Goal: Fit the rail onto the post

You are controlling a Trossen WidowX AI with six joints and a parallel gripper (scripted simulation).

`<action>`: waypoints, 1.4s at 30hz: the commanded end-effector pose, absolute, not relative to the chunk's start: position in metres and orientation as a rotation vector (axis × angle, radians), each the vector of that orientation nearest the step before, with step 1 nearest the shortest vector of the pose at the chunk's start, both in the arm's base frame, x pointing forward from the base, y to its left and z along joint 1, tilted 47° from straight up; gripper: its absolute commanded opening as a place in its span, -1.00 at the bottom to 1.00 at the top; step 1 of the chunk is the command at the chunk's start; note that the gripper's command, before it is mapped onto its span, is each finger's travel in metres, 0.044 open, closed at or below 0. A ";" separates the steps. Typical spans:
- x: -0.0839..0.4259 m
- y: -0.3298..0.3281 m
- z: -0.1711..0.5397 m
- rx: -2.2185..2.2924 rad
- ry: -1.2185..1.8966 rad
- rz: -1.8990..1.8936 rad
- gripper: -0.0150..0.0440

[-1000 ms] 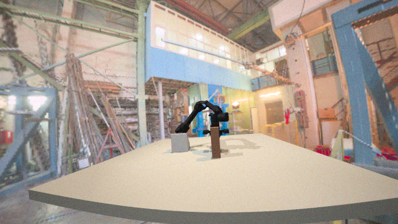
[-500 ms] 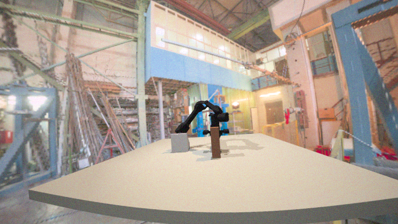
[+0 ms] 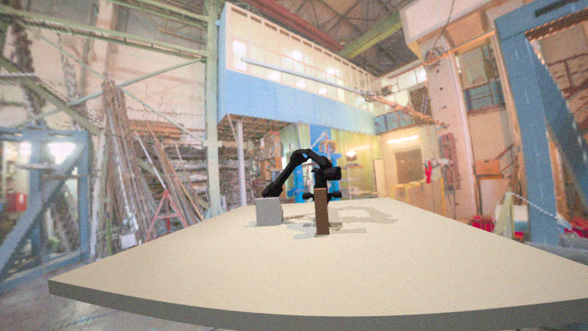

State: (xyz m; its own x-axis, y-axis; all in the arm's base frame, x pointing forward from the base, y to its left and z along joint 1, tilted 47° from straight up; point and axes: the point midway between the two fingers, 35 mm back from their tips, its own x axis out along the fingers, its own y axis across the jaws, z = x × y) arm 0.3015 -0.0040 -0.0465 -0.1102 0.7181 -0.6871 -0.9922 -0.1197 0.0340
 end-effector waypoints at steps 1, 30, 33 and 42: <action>0.304 -0.009 -0.047 -0.623 0.593 1.603 -0.49; 0.305 -0.014 -0.053 -0.624 0.593 1.603 -0.49; 0.305 -0.015 -0.053 -0.624 0.593 1.603 -0.49; 0.305 -0.017 -0.056 -0.624 0.593 1.603 -0.49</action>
State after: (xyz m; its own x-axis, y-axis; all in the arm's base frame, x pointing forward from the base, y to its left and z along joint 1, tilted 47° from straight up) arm 0.3019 -0.0123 -0.0553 -0.1102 0.7183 -0.6870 -0.9922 -0.1195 0.0342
